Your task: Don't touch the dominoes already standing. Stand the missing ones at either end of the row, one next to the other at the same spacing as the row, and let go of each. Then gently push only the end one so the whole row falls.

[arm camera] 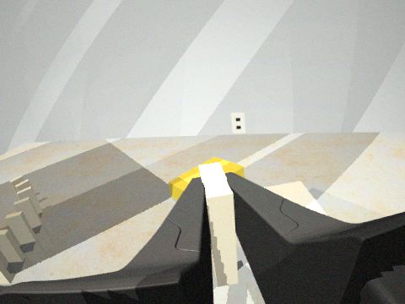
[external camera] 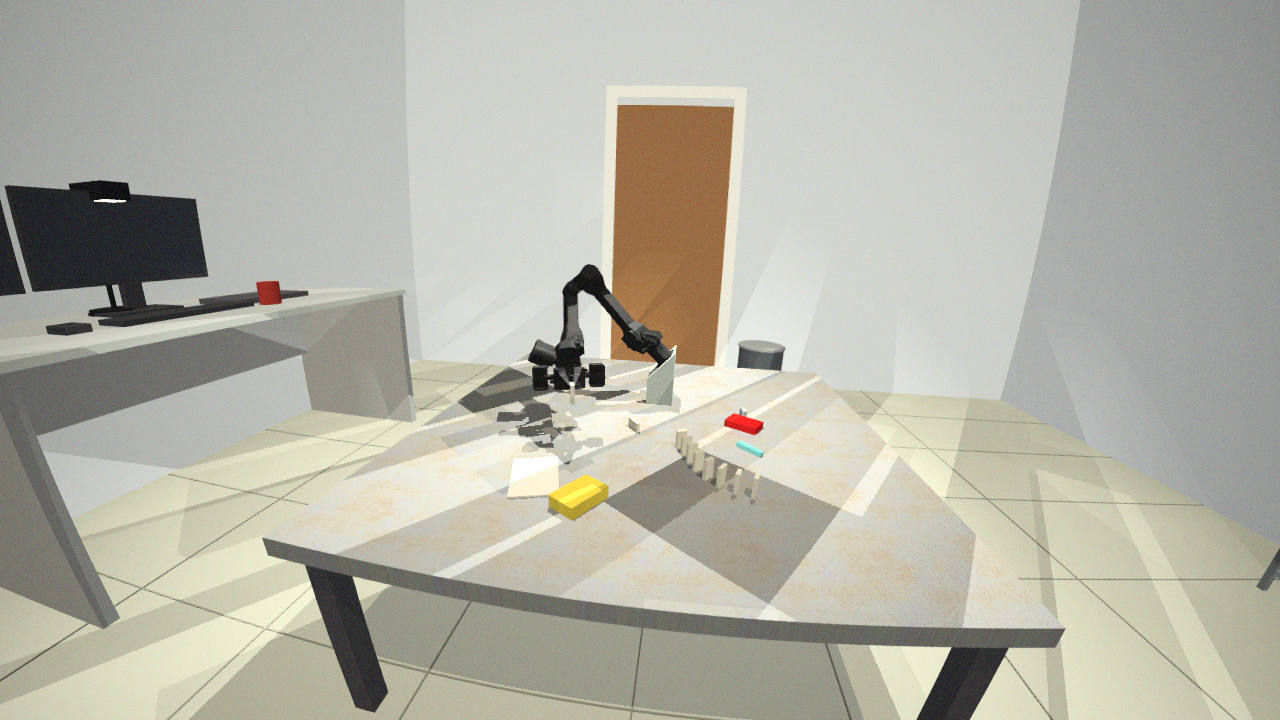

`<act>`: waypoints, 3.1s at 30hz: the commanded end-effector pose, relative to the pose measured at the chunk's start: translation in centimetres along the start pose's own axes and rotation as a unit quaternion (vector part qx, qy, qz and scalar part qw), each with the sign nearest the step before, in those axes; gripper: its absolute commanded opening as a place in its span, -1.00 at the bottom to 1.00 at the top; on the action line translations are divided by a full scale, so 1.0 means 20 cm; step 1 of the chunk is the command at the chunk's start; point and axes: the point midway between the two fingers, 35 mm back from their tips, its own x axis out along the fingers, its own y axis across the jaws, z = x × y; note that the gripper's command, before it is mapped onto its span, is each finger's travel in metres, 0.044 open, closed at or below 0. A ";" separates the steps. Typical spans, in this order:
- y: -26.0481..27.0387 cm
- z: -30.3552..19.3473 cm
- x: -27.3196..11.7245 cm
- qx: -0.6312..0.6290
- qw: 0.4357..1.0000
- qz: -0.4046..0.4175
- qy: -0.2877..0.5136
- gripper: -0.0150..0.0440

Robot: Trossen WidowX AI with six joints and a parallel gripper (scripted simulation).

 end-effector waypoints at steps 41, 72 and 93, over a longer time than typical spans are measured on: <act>-0.01 -0.46 0.03 -0.007 1.000 0.000 -0.003 -0.40; 0.00 -0.55 0.03 -0.006 1.000 0.000 -0.004 0.93; -0.08 -0.46 0.19 0.330 0.919 -0.028 0.216 1.00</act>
